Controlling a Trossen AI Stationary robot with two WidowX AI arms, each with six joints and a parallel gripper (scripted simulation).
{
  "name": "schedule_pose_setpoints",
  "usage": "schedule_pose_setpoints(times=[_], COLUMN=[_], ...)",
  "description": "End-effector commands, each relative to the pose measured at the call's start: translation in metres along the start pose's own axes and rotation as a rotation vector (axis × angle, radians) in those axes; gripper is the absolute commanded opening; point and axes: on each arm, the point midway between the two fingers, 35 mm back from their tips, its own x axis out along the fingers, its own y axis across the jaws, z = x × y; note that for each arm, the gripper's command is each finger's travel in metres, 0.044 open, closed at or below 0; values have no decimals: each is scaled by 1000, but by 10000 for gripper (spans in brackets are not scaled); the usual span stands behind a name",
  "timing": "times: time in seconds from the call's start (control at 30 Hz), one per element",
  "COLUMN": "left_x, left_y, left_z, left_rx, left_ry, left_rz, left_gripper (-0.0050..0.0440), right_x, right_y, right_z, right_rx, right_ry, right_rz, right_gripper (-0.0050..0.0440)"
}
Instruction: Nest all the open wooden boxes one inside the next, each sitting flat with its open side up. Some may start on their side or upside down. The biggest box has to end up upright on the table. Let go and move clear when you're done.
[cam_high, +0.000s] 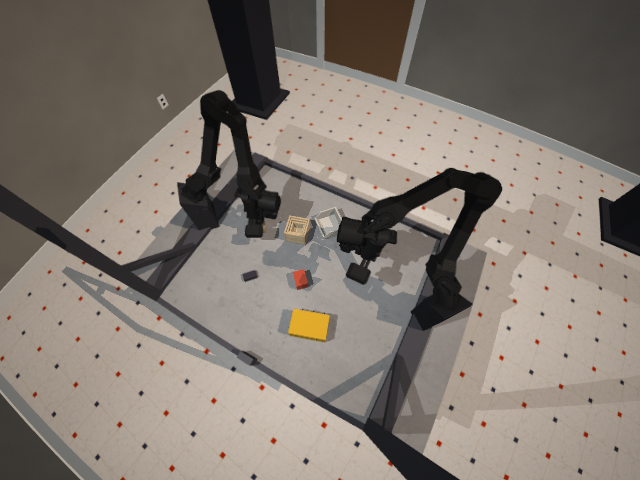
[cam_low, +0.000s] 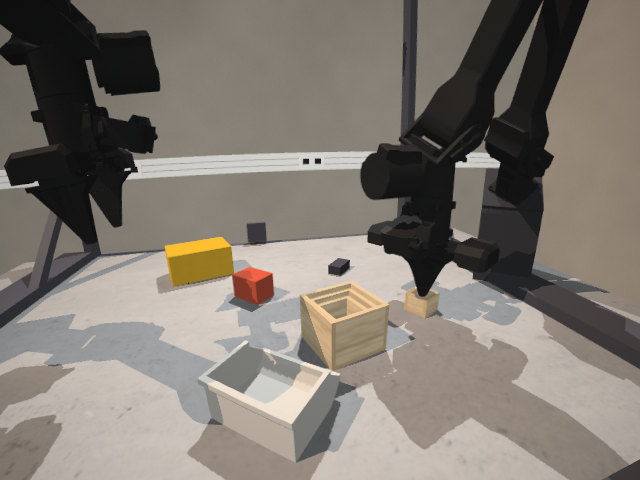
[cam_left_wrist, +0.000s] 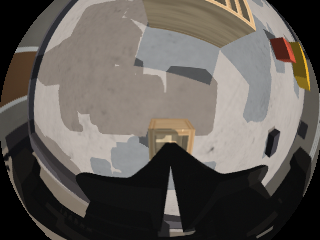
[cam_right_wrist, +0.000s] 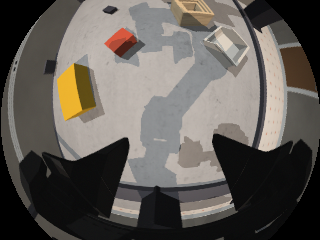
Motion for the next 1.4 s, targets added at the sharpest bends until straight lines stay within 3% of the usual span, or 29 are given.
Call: schedule_pose_setpoints(times=[0.0, 0.2, 0.23, 0.4, 1.03, 1.37], left_x=[7, 11, 11, 9, 8, -17], left_y=[0, 0, 0, -1, -1, -3], left_z=[-1, -1, -1, 3, 3, 10], left_rx=[3, 2, 2, -4, -4, -13], left_ry=[4, 2, 2, -10, -8, -22], left_rz=[-3, -4, -4, -4, -4, -7], left_gripper=[-50, -50, 24, 138, 138, 138], right_x=[-2, -2, -2, -2, -2, -2], right_y=[0, 0, 0, 0, 0, 0], right_z=[3, 3, 3, 3, 3, 3], right_rx=[6, 6, 6, 6, 6, 6], right_ry=[-7, -7, -7, -7, -7, -7], right_rz=[0, 0, 0, 0, 0, 0], right_gripper=[400, 400, 400, 400, 400, 400])
